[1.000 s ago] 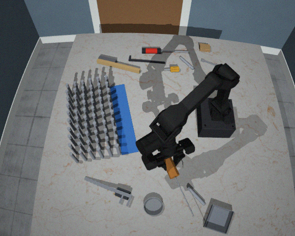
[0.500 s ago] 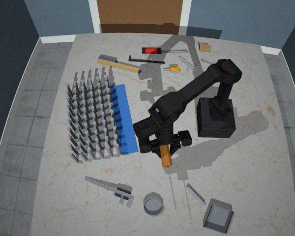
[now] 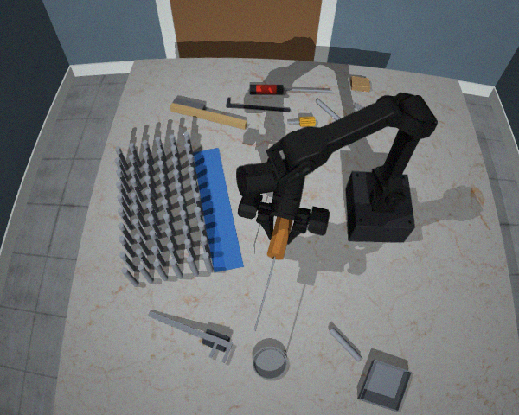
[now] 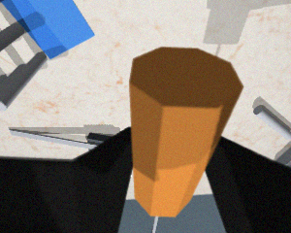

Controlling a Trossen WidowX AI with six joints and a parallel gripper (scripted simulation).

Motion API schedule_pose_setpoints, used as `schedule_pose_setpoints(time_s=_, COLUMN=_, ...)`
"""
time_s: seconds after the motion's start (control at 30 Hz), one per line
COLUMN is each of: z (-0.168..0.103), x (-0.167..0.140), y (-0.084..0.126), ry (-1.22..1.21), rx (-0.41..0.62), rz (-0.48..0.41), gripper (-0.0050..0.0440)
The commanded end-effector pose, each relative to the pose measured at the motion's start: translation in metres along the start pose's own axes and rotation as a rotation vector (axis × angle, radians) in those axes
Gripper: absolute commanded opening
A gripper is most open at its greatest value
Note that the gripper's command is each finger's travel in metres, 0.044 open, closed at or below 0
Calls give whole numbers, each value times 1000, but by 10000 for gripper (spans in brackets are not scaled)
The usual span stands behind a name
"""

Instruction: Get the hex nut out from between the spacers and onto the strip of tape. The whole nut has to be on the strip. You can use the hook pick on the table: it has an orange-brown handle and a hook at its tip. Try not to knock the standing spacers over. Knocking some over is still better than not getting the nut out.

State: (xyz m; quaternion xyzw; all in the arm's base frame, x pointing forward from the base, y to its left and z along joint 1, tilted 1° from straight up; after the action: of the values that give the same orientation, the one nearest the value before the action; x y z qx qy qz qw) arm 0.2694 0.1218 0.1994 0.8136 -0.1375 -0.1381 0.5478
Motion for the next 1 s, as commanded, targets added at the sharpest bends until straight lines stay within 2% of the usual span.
schedule_pose_setpoints(time_s=0.0, z=16, x=7, y=18, ry=-99, rx=33, rz=74, gripper=-50)
schedule_pose_setpoints(time_s=0.3, z=60, x=17, y=36, ry=-371, rx=55, rz=182, gripper=-50)
schedule_pose_setpoints(time_s=0.37, z=60, x=17, y=36, ry=-371, rx=55, rz=182, gripper=-50)
schedule_pose_setpoints(time_s=0.87, z=130, x=16, y=59, ry=-824, rx=109, rz=362, gripper=-50)
schedule_pose_setpoints(time_s=0.97, z=135, x=15, y=60, ry=-854, rx=114, rz=374, gripper=-50)
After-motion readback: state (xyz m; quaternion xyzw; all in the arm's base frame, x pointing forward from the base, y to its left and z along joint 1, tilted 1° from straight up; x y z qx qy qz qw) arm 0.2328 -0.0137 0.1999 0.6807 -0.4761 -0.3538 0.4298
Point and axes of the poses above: the point midway between the two fingers, 35 mm back from their tips, its own y axis back along the fingers, its own x axis across the jaws, z = x × y, the point moved 8 cm from there along y, back along the fingers, and after that the axes turned 11 degrees about -y, right-handed, at the moved point
